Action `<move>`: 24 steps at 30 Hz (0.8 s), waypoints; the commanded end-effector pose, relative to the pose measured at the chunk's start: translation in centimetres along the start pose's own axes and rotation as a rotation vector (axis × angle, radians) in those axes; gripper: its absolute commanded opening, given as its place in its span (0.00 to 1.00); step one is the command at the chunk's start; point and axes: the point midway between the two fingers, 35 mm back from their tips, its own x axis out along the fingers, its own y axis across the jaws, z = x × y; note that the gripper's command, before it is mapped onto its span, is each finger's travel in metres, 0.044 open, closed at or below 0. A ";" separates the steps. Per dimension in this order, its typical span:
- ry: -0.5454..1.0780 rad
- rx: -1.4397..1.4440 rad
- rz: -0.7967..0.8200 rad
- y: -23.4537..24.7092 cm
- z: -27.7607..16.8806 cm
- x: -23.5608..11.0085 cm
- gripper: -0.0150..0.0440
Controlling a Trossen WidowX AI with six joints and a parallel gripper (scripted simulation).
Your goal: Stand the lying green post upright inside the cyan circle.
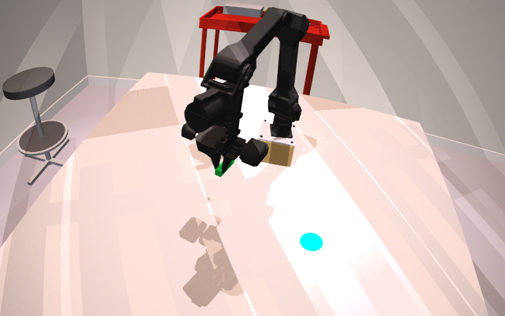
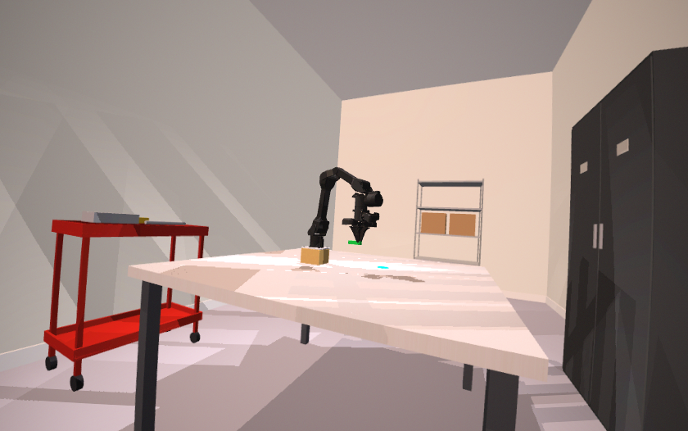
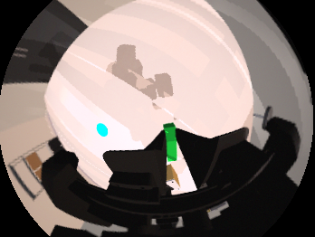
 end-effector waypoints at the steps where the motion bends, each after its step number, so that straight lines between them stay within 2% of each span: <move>1: 0.002 -0.065 0.002 0.9 0.4 -0.1 0.29; 24: 0.000 -0.386 0.015 6.2 1.4 -0.5 0.29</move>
